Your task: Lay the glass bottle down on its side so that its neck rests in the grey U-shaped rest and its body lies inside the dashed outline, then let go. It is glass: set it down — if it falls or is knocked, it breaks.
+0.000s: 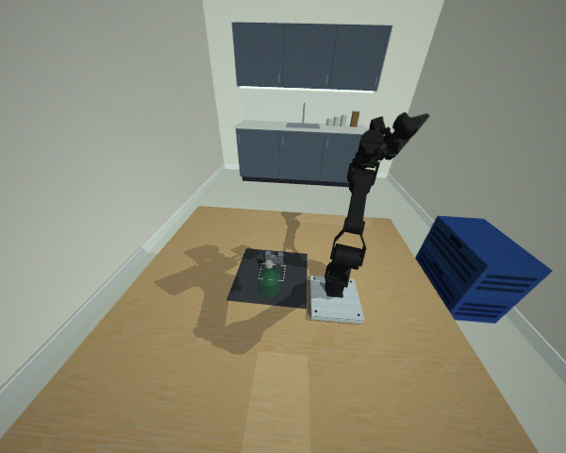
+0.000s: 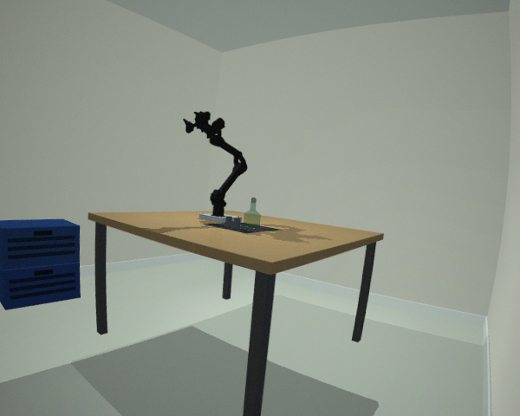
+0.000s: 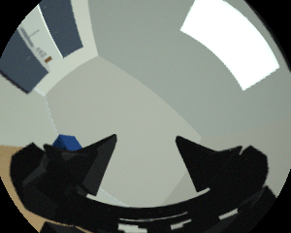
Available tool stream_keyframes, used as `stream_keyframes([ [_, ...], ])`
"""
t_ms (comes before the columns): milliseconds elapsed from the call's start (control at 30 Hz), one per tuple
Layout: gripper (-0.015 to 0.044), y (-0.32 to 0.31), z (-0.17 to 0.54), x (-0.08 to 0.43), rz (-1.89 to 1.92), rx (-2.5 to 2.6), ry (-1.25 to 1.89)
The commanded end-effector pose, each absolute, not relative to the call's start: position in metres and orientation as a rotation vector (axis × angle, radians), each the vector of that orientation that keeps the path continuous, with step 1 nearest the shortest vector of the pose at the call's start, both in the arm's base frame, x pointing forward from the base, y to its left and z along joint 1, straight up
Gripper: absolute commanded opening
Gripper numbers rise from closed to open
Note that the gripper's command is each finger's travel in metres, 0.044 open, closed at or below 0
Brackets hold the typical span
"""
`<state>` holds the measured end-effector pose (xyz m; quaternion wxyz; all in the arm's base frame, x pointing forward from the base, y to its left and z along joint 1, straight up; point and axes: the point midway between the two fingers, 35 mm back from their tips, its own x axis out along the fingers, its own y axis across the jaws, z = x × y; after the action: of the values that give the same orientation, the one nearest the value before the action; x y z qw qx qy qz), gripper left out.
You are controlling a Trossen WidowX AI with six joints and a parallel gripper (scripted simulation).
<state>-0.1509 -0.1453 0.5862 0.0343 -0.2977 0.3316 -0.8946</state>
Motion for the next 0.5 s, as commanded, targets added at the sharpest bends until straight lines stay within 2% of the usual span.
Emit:
stream_keyframes([
  [0, 0.044, -0.202, 0.565, -0.124, -2.462, -0.954, 1.07],
  [267, 0.044, -0.274, 0.523, -0.035, -1.934, -1.053, 1.047],
  [467, 0.044, -0.3, 0.477, 0.051, -1.512, -1.117, 1.035],
])
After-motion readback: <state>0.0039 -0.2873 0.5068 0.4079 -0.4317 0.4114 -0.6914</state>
